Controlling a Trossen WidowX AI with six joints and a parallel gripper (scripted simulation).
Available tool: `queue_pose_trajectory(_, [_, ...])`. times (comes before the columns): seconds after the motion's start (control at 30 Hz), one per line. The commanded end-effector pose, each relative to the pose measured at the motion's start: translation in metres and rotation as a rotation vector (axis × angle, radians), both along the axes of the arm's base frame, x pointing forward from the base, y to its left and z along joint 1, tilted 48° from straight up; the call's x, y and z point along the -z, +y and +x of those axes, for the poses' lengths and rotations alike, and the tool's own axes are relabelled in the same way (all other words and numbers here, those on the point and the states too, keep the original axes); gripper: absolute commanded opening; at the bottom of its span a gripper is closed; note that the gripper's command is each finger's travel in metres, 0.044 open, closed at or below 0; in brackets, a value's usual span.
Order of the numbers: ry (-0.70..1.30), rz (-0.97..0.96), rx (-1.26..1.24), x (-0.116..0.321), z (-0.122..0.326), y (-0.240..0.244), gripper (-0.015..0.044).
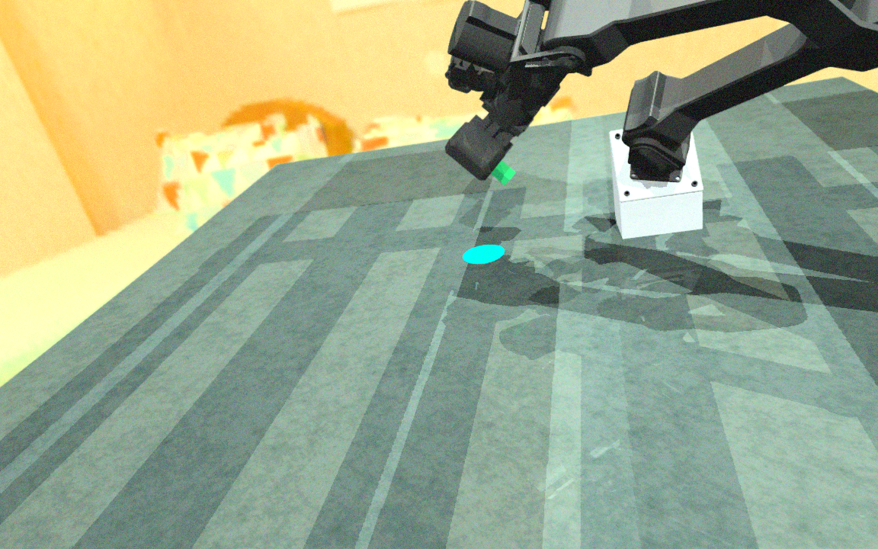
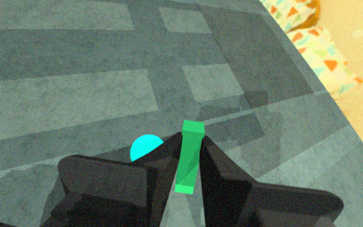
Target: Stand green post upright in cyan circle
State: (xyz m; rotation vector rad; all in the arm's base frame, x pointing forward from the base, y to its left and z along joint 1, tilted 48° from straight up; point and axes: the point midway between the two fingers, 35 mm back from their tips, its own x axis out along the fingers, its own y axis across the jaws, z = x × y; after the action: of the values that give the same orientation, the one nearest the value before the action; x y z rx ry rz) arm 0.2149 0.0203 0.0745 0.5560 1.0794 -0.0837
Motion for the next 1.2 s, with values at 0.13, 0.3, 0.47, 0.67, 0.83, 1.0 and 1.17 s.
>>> queue_pose_trajectory(0.13, [-0.045, -0.003, 0.033, 0.0013, -0.0015, 0.0001, 0.0023])
queue_pose_trajectory(0.3, [-0.075, -0.003, 0.052, 0.001, -0.0015, 0.0002, 0.0023])
queue_pose_trajectory(0.47, [-0.106, -0.002, 0.07, 0.0007, -0.0015, 0.0002, 0.0023])
queue_pose_trajectory(0.67, [-0.144, 0.002, 0.093, 0.0003, -0.0013, 0.0003, 0.0023])
queue_pose_trajectory(0.83, [-0.175, 0.006, 0.111, -0.0001, -0.0011, 0.0004, 0.0023])
queue_pose_trajectory(1.0, [-0.207, 0.012, 0.13, -0.0005, -0.0009, 0.0005, 0.0023])
queue_pose_trajectory(1.17, [-0.239, 0.02, 0.148, -0.001, -0.0006, 0.0006, 0.0023])
